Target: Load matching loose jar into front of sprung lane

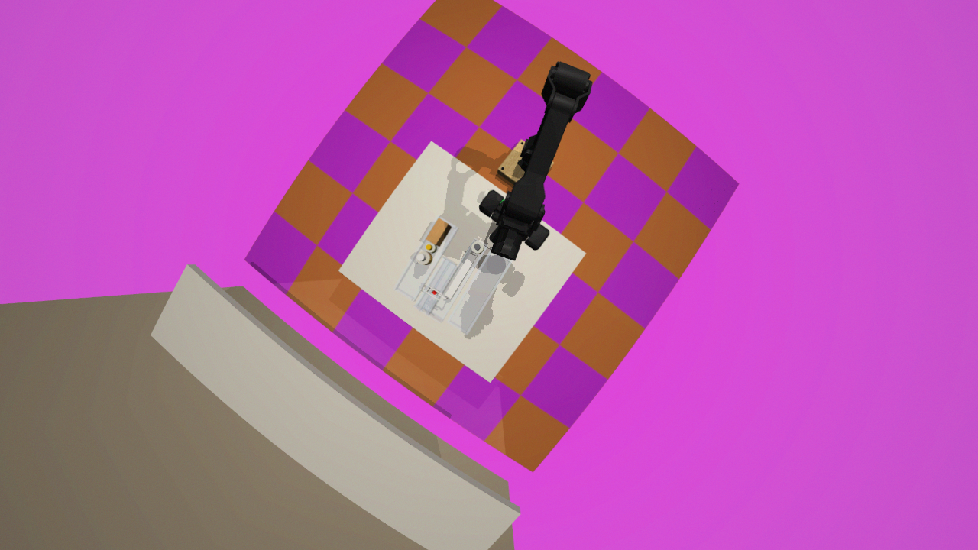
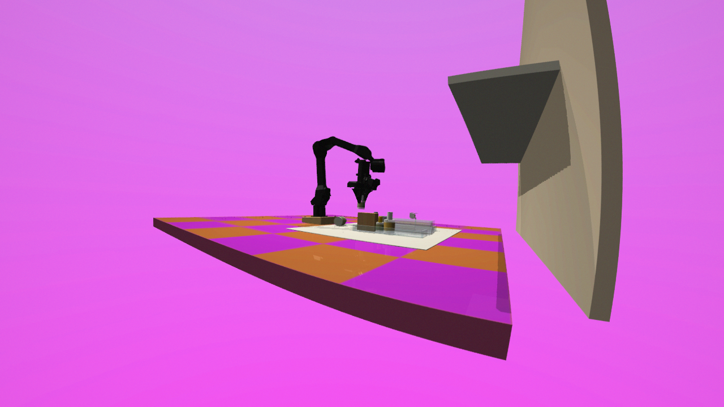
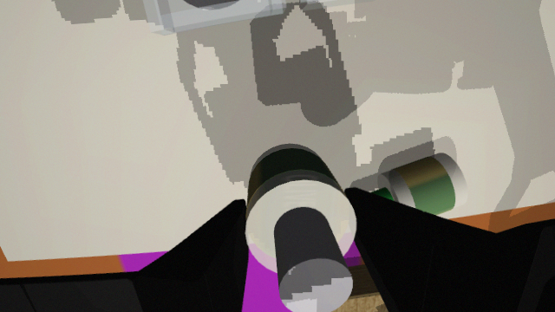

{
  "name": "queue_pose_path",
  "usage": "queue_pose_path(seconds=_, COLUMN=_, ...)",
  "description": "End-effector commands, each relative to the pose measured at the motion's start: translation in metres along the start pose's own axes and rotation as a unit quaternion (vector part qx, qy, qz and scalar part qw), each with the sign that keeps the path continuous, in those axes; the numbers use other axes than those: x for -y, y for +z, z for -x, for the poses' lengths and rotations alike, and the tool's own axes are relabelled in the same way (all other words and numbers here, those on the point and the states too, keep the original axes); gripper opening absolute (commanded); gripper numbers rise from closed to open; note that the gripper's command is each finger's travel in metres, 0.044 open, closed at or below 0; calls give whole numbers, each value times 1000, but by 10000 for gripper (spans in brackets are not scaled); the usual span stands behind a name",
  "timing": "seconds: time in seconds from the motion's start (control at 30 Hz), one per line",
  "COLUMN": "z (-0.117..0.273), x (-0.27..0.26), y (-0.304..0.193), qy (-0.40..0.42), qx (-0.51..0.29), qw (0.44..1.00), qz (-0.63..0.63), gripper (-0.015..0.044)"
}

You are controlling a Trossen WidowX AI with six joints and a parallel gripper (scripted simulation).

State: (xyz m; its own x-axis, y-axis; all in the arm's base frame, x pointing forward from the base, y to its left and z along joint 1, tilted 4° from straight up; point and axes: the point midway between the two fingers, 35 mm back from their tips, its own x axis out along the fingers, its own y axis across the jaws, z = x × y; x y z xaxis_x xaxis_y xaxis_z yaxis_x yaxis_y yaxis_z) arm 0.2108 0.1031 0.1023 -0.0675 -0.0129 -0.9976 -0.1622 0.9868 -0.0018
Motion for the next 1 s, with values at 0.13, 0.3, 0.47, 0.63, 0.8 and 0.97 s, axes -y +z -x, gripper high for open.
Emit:
queue_pose_path(seconds=0.13, z=24, x=-1, y=-3, qy=4, qx=7, qw=1000, qz=-2, gripper=0)
queue_pose_path(seconds=0.3, z=13, x=8, y=14, qy=3, qx=8, qw=1000, qz=7, gripper=0)
queue_pose_path(seconds=0.47, z=-3, x=24, y=38, qy=2, qx=9, qw=1000, qz=21, gripper=0)
queue_pose_path(seconds=0.63, z=-22, x=44, y=59, qy=1, qx=10, qw=999, qz=35, gripper=0)
queue_pose_path(seconds=0.8, z=-27, x=50, y=64, qy=1, qx=10, qw=999, qz=39, gripper=0)
queue_pose_path(seconds=0.97, z=-34, x=50, y=65, qy=1, qx=10, qw=999, qz=39, gripper=0)
